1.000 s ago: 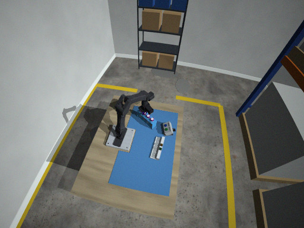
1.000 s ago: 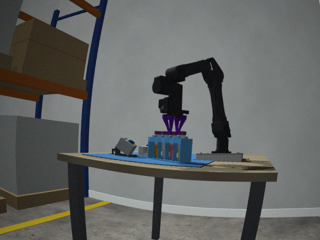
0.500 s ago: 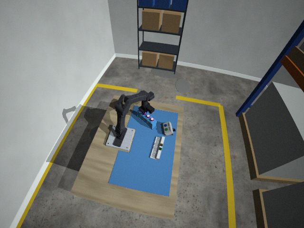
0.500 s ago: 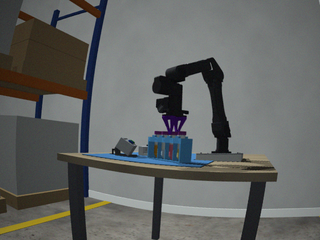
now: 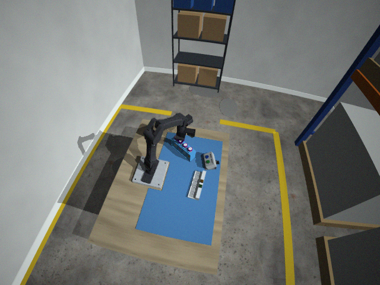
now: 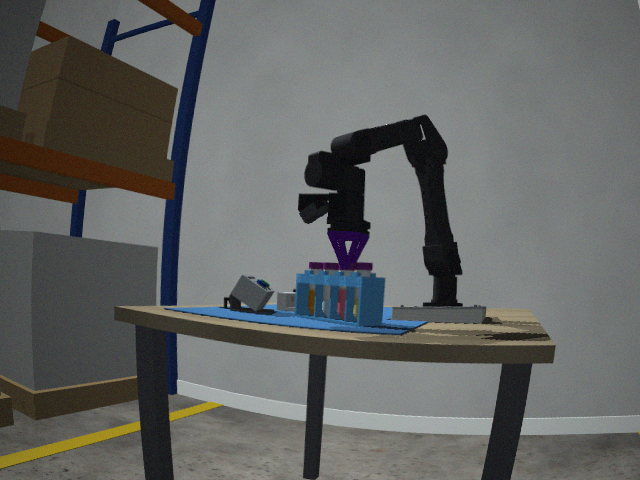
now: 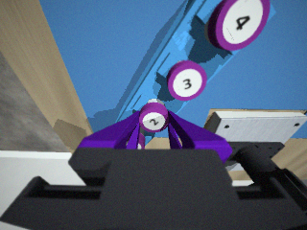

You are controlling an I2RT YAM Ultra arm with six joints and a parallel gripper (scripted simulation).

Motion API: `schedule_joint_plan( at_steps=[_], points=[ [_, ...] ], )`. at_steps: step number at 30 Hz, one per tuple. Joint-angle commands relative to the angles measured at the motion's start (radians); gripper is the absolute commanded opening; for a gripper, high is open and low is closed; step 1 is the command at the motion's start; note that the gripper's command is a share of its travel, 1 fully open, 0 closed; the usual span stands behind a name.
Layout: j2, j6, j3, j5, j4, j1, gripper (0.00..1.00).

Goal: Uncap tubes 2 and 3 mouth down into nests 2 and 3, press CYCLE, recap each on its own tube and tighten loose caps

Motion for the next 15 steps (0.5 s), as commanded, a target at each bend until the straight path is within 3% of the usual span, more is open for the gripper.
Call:
schedule_joint_plan(
  at_steps=[1, 15],
  points=[
    [-0.005, -0.255, 0.006, 0.002, 0.002, 0.000, 0.00],
    [-0.005, -0.855, 0.007, 0.002, 0.001, 0.000, 0.00]
  ],
)
